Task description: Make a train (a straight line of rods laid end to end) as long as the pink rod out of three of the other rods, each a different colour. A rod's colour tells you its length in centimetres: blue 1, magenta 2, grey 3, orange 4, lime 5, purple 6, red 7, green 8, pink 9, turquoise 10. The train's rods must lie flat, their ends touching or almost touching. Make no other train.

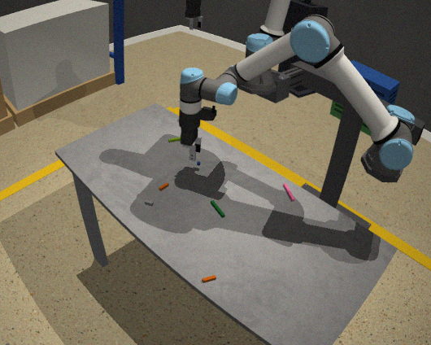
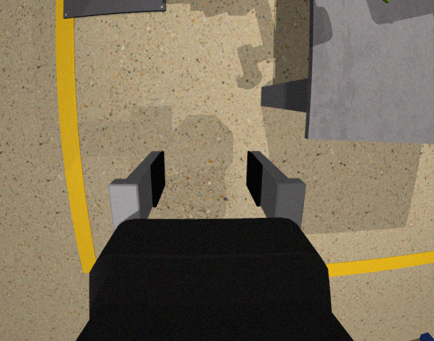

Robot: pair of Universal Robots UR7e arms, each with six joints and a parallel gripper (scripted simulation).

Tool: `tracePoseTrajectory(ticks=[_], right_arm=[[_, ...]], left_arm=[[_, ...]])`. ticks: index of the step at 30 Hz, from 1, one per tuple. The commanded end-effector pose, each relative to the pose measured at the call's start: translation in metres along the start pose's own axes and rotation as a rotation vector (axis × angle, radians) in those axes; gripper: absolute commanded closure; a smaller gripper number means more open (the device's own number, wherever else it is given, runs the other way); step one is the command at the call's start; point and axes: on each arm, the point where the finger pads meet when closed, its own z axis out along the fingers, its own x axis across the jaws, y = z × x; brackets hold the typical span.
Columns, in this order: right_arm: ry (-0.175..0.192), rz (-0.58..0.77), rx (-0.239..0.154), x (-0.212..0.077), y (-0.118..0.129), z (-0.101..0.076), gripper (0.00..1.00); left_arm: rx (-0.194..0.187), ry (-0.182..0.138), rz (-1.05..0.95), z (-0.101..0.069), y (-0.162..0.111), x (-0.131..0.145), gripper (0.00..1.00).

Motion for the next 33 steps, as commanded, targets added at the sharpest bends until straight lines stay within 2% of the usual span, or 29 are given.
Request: tracePoseTrajectory(ticks=[1,4,9,10,33], right_arm=[[0.001,0.000,-0.002,0.000,0.001,-0.001,0.00],[0.001,0.000,-0.002,0.000,0.001,-0.001,0.00],[0.001,0.000,-0.002,0.000,0.001,-0.001,0.00],[0.001,0.000,-0.002,0.000,0.001,-0.001,0.00],[0.001,0.000,-0.002,0.000,0.001,-0.001,0.00]], left_arm=[[-0.003,0.000,0.026,-0.002,-0.001,-0.028,0.00],[-0.003,0.000,0.038,-0.002,-0.002,-0.040,0.00],[-0.003,0.000,0.039,-0.002,-0.002,-0.041,0.00],[-0.003,0.000,0.039,-0.002,-0.002,-0.041,0.46],[-0.003,0.000,0.039,-0.001,-0.002,-0.041,0.46]])
